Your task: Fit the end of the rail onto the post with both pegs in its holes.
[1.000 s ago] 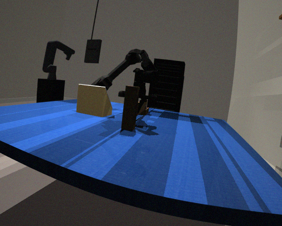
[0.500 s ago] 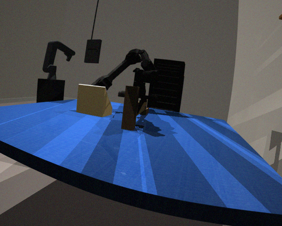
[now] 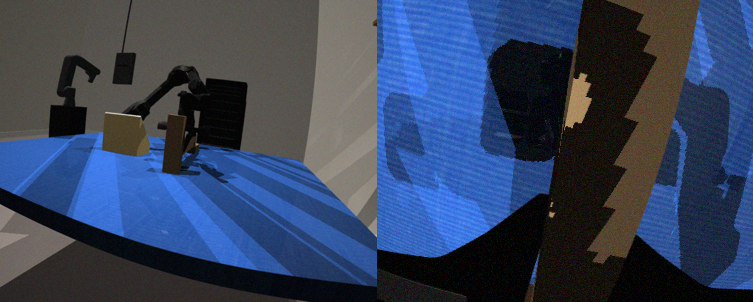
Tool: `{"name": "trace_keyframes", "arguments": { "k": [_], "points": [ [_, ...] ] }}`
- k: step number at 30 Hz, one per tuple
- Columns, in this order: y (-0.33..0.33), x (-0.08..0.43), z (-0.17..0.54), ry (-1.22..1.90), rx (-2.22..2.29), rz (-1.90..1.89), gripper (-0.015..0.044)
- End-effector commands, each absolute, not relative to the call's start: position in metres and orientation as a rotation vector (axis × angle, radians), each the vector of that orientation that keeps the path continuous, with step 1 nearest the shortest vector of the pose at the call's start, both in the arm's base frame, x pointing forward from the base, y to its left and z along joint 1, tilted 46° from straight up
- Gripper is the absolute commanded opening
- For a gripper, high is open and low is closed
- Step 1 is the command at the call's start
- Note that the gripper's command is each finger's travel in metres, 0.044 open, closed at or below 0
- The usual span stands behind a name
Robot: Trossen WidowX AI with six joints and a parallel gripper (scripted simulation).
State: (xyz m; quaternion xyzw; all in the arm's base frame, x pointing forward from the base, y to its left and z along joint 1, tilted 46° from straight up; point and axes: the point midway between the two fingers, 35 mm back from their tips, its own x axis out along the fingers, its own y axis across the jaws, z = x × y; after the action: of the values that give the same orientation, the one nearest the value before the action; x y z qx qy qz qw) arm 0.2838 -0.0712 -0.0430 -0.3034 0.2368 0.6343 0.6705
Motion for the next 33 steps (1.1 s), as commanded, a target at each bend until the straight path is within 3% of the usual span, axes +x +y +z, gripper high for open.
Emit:
{"name": "trace_keyframes", "arguments": {
  "k": [1, 33],
  "points": [
    [-0.0761, 0.2852, -0.0429, 0.533, -0.691, 1.418, 0.0],
    [-0.0824, 0.2858, -0.0489, 0.533, -0.692, 1.418, 0.0]
  ]
}}
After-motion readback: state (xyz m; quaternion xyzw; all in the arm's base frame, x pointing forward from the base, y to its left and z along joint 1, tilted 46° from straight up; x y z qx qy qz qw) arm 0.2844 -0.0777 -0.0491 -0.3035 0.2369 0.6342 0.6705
